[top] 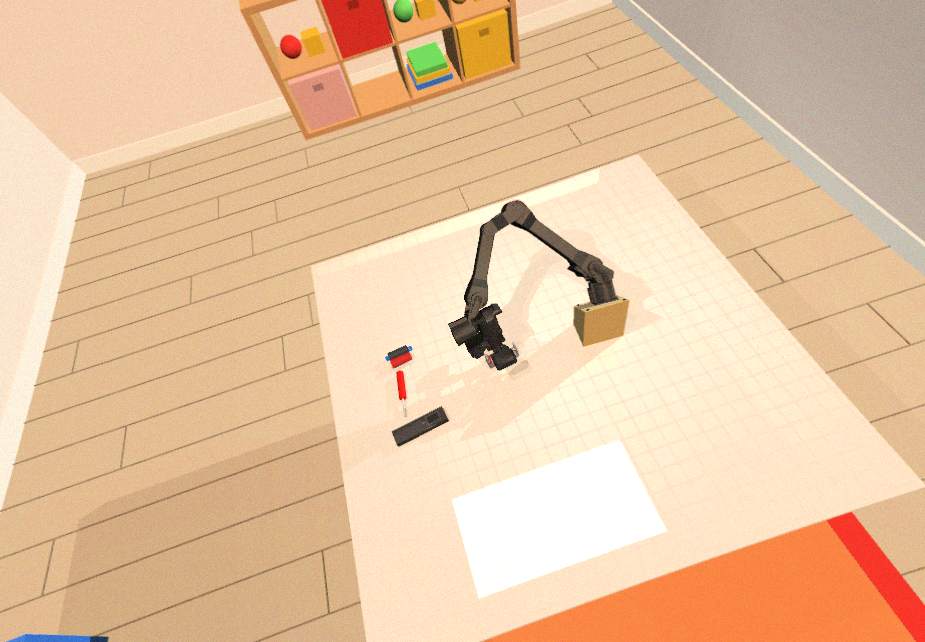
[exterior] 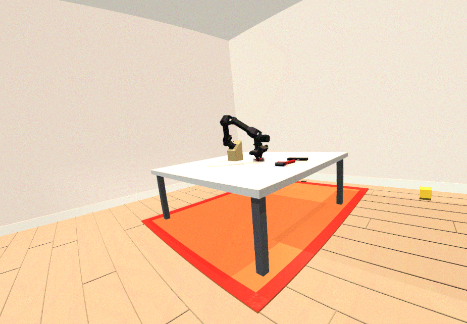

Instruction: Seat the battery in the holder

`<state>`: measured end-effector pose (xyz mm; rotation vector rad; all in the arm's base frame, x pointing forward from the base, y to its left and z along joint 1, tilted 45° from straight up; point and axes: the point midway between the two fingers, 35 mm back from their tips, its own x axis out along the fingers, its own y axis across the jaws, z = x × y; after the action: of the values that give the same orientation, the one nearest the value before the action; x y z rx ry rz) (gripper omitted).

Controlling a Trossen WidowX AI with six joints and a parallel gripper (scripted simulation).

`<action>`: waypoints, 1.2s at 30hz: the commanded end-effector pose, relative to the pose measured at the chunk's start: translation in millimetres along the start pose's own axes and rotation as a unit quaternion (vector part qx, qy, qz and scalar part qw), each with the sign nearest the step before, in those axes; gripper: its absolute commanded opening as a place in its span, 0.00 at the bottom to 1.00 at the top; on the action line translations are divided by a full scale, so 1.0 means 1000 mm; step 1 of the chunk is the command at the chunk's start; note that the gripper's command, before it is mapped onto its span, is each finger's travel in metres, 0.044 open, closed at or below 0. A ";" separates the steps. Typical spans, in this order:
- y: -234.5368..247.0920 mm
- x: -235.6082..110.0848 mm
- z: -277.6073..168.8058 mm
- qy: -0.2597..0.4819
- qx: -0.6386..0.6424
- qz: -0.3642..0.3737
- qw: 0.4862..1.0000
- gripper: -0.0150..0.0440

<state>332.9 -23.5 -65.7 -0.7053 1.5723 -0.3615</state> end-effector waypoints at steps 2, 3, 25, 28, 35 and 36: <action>0.000 -0.005 0.001 -0.001 0.001 0.000 1.000 0.58; 0.001 -0.007 0.000 -0.001 0.001 0.000 1.000 0.58; 0.012 -0.082 -0.006 0.000 0.000 0.002 1.000 0.93; 0.013 -0.089 -0.008 0.000 0.000 0.002 1.000 1.00; 0.016 -0.088 -0.011 0.000 0.000 0.002 1.000 1.00; 0.016 -0.088 -0.011 0.000 0.000 0.002 1.000 1.00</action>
<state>318.9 39.7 -7.7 -0.7091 1.5773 -0.3585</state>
